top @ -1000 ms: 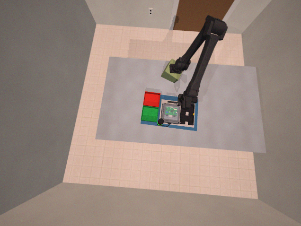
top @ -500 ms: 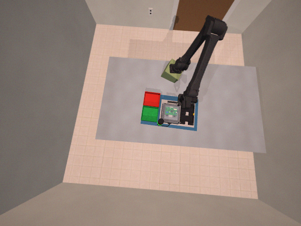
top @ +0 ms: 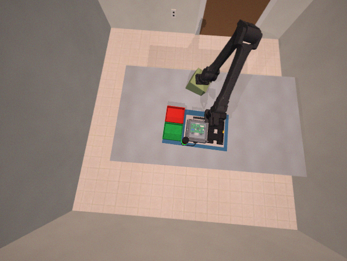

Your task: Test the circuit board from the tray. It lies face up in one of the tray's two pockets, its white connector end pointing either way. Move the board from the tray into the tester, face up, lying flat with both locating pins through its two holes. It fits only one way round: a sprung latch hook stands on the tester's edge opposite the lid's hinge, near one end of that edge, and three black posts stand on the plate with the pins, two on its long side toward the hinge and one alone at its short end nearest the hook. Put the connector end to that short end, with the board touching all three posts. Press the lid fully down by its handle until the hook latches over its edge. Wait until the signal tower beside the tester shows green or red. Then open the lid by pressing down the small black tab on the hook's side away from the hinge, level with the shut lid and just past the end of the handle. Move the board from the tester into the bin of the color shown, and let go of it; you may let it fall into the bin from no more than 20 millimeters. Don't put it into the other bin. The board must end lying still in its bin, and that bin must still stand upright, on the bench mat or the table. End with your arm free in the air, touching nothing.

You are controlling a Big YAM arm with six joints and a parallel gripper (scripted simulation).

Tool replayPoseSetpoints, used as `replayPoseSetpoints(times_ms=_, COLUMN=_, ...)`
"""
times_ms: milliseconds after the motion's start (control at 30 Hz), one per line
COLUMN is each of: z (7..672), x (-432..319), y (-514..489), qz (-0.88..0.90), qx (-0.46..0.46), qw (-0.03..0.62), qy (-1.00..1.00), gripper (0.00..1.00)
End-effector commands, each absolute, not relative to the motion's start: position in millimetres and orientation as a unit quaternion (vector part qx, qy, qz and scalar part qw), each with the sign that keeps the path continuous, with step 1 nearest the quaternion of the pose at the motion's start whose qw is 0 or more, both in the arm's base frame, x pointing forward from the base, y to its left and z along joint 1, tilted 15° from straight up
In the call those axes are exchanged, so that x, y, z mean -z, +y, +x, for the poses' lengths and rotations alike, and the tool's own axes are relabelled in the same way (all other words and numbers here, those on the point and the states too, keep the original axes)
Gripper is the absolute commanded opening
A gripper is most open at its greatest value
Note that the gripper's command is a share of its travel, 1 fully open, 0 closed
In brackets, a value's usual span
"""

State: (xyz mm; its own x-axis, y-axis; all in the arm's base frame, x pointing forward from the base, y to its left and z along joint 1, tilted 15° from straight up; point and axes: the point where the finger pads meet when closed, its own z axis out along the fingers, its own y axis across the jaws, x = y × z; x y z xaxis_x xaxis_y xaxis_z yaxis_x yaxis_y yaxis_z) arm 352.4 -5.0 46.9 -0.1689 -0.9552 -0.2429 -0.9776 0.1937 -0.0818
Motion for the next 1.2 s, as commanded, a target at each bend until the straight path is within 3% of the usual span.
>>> replayPoseSetpoints(times_ms=0, z=356.4, x=-43.1, y=-4.1, qz=-0.629, qx=-0.04, qw=0.127, qy=0.766, gripper=0.0)
replayPoseSetpoints(times_ms=1167, z=357.2, x=-41.7, y=-3.0, qz=-0.63, qx=-0.038, qw=0.129, qy=0.765, gripper=0.0)
